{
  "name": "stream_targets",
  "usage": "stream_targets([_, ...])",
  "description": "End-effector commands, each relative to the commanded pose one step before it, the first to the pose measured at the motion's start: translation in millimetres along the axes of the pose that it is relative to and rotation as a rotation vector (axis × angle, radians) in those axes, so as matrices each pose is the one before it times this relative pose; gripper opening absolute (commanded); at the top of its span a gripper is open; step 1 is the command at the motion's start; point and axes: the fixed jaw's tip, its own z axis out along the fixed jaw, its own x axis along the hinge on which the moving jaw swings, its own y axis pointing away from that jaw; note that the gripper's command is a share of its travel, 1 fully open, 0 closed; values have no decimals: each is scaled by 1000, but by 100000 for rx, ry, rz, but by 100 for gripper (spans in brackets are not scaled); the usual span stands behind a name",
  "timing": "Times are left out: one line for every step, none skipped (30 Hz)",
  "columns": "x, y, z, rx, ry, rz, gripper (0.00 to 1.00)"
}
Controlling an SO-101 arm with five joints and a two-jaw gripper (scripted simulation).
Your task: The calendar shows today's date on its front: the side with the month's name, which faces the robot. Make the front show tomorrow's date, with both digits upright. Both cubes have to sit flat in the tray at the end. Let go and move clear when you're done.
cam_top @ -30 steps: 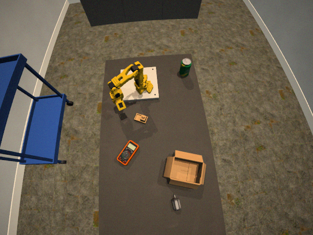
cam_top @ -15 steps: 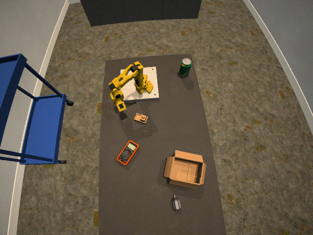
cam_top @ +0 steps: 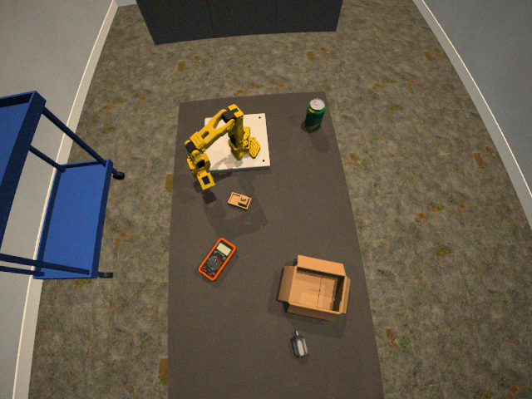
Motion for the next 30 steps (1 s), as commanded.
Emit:
stream_targets([2334, 3230, 4653, -2506, 346, 470, 0])
stream_targets([0, 0, 0, 0, 0, 0, 0])
stream_targets([0, 0, 0, 0, 0, 0, 0])
stream_targets([0, 0, 0, 0, 0, 0, 0])
stream_targets([0, 0, 0, 0, 0, 0, 0])
stream_targets([4065, 1702, 5250, -3248, 544, 746, 0])
stream_targets([0, 0, 0, 0, 0, 0, 0])
stream_targets([0, 0, 0, 0, 0, 0, 0])
stream_targets([0, 0, 0, 0, 0, 0, 0])
stream_targets([0, 0, 0, 0, 0, 0, 0])
stream_targets([0, 0, 0, 0, 0, 0, 0])
stream_targets([0, 0, 0, 0, 0, 0, 0])
stream_targets([0, 0, 0, 0, 0, 0, 0])
stream_targets([0, 0, 0, 0, 0, 0, 0])
stream_targets([0, 0, 0, 0, 0, 0, 0])
stream_targets([0, 0, 0, 0, 0, 0, 0])
stream_targets([0, 0, 0, 0, 0, 0, 0])
stream_targets([0, 0, 0, 0, 0, 0, 0])
stream_targets([0, 0, 0, 0, 0, 0, 0])
stream_targets([0, 0, 0, 0, 0, 0, 0])
stream_targets([0, 0, 0, 0, 0, 0, 0])
stream_targets([0, 0, 0, 0, 0, 0, 0])
stream_targets([0, -1, 16, 0, 1, 0, 0])
stream_targets([0, -3, 102, 0, 0, 0, 0])
stream_targets([-1, 0, 228, 0, 0, 0, 0])
stream_targets([-2, -4, 384, 0, 0, 0, 0])
stream_targets([4, -2, 528, 0, 0, 0, 0])
stream_targets([3, 1, 642, 0, 0, 0, 0])
stream_targets([3, 5, 714, 0, 0, 0, 0])
stream_targets([3, 10, 745, 0, 0, 0, 0])
